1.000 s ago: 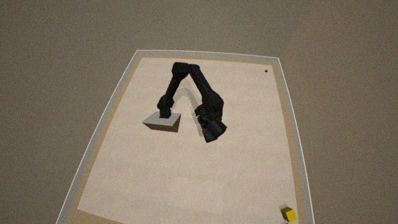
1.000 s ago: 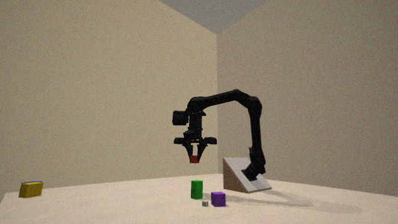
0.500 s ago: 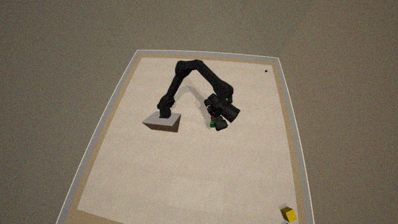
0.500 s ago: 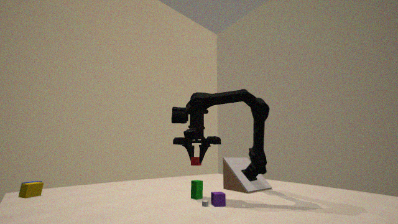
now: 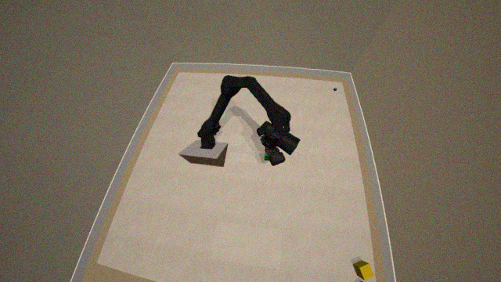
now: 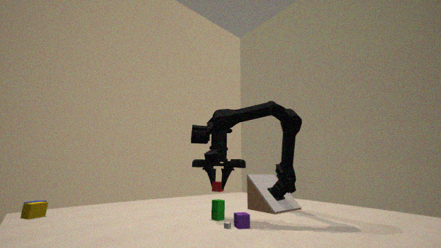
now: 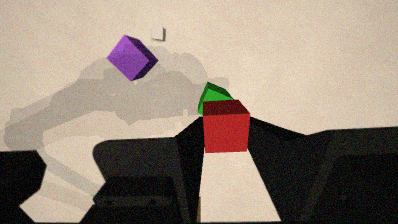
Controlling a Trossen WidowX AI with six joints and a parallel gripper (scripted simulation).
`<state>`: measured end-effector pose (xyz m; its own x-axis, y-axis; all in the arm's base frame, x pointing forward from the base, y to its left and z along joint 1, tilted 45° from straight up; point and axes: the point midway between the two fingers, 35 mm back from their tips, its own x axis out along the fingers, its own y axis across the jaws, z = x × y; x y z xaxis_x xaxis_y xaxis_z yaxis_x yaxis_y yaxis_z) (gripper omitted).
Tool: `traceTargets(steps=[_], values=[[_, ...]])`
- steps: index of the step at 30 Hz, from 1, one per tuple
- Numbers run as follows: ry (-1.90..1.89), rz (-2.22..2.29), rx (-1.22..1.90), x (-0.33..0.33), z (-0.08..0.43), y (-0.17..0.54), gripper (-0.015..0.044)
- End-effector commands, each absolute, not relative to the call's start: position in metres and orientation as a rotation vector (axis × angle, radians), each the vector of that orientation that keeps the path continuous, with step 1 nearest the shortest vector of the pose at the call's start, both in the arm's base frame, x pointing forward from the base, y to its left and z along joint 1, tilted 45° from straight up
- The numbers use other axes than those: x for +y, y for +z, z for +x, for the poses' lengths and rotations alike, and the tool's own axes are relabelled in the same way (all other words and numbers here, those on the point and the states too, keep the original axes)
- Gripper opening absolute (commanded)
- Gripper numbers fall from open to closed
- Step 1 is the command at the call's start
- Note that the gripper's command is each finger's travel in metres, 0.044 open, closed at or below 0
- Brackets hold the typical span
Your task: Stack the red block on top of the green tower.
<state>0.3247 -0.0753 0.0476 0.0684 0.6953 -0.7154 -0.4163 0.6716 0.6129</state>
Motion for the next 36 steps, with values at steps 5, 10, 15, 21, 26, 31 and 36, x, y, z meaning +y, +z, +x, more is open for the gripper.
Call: traceTargets(steps=[5, 10, 15, 21, 26, 31, 36], values=[[0.858, 0.285, 1.25, -0.0541, 0.3245, 0.0289, 0.0], [0.858, 0.285, 1.25, -0.0543, 0.3245, 0.0291, 0.0], [0.858, 0.285, 1.25, -0.0541, 0.3245, 0.0288, 0.0], [0.858, 0.285, 1.25, -0.0541, 0.3245, 0.0288, 0.0], [0.858, 0.285, 1.25, -0.054, 0.3245, 0.0288, 0.0], [0.858, 0.285, 1.25, -0.0535, 0.3246, 0.0283, 0.0], [0.858, 0.285, 1.25, -0.0531, 0.3246, 0.0279, 0.0]])
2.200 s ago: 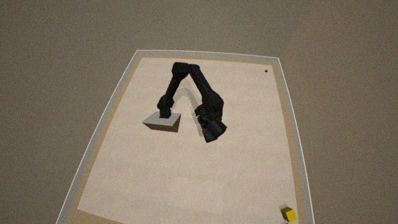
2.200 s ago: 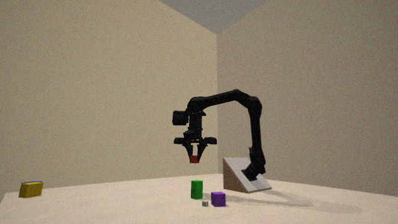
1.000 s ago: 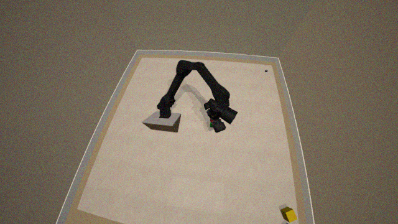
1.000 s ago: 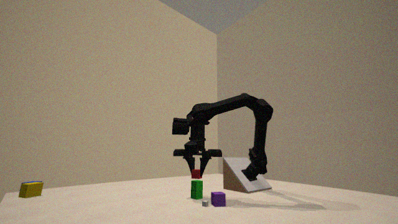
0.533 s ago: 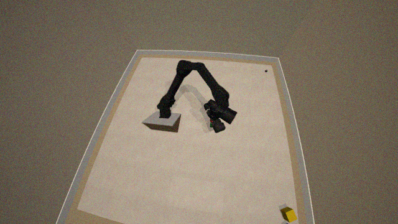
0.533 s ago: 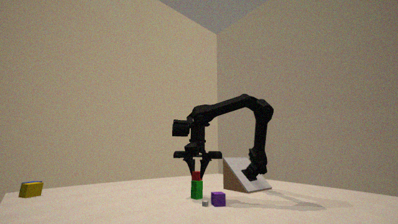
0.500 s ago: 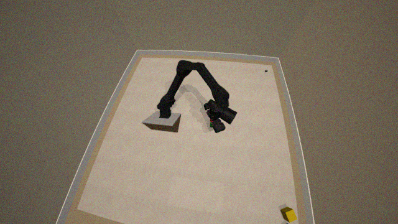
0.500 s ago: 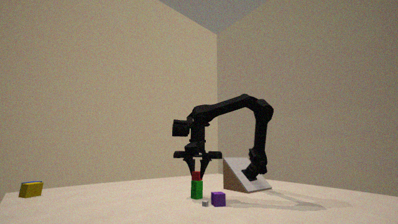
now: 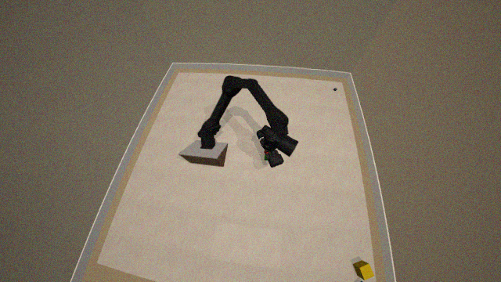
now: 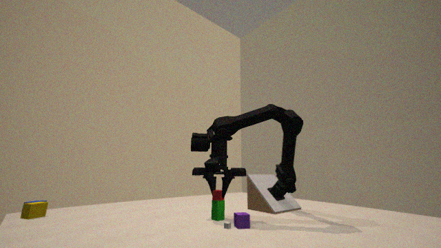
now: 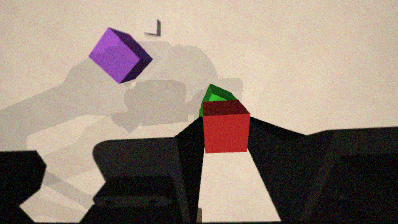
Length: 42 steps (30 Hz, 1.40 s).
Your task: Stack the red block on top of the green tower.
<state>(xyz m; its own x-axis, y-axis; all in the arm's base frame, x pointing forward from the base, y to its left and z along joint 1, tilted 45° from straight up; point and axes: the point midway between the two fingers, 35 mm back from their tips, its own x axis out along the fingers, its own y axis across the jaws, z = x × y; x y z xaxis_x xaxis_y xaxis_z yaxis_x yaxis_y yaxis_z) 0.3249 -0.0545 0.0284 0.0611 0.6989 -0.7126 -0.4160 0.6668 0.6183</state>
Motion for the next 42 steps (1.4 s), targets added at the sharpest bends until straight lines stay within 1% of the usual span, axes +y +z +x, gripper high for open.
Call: traceTargets(steps=[1, 11, 28, 42], values=[[0.858, 0.285, 1.25, -0.0531, 0.3246, 0.0279, 0.0], [0.858, 0.285, 1.25, -0.058, 0.3248, 0.0325, 0.0], [0.859, 0.283, 1.252, -0.0543, 0.324, 0.0288, 0.044], [0.859, 0.283, 1.252, -0.0543, 0.324, 0.0288, 0.044]])
